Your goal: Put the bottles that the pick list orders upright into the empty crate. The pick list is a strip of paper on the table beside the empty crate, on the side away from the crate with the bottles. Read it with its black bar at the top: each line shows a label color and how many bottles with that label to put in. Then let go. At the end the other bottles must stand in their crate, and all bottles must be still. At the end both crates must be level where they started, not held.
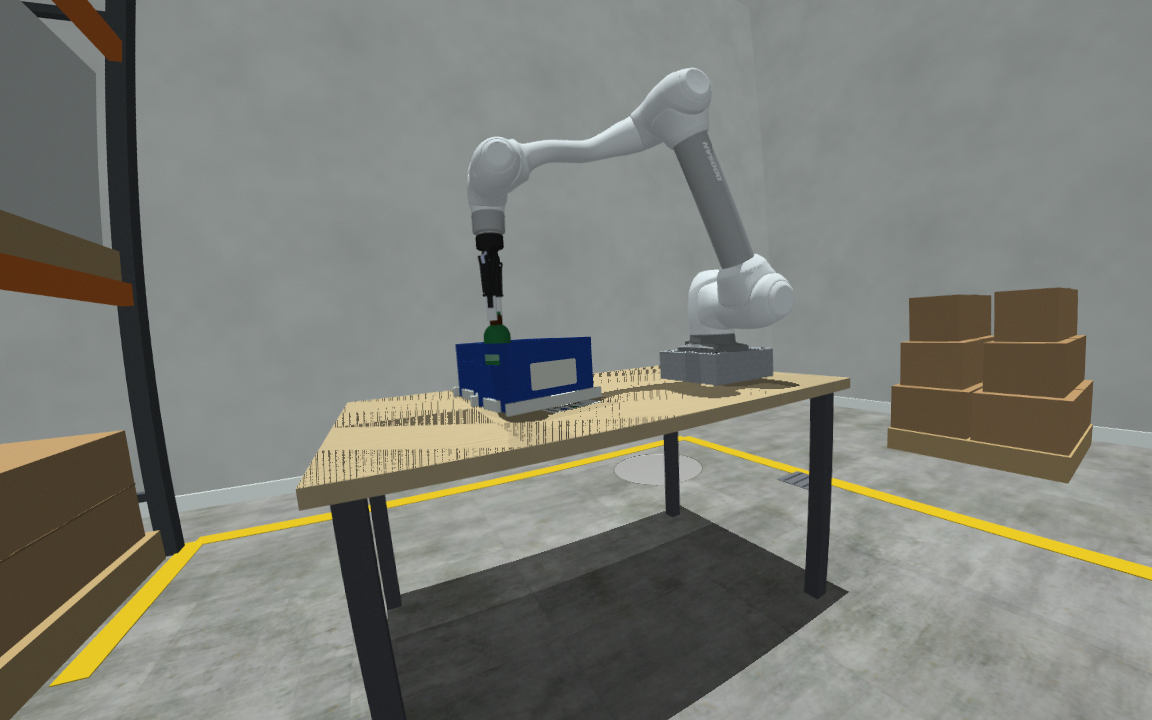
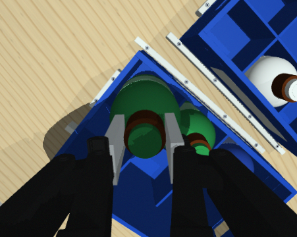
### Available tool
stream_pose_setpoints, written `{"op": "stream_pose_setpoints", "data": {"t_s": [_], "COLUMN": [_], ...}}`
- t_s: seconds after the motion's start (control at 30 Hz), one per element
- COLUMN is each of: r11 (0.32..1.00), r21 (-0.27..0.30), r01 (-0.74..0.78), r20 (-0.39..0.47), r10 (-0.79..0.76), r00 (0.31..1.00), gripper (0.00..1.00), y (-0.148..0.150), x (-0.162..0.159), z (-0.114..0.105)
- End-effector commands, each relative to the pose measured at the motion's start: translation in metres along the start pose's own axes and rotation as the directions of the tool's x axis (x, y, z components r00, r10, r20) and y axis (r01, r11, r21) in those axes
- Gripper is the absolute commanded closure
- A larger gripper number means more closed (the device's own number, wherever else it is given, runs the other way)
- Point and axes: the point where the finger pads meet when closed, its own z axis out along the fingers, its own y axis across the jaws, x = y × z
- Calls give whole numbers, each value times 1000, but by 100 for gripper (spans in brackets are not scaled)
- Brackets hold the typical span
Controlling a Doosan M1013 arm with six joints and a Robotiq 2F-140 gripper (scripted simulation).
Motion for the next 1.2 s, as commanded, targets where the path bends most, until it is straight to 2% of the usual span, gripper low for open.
{"op": "stream_pose_setpoints", "data": {"t_s": [0.0, 1.17], "r11": [1000, 1000], "r21": [0, 0], "r01": [0, 0], "r20": [0, 0], "r10": [0, 0], "r00": [1000, 1000], "gripper": [100, 100], "y": [0, 0], "x": [0, 0], "z": [1, 32]}}
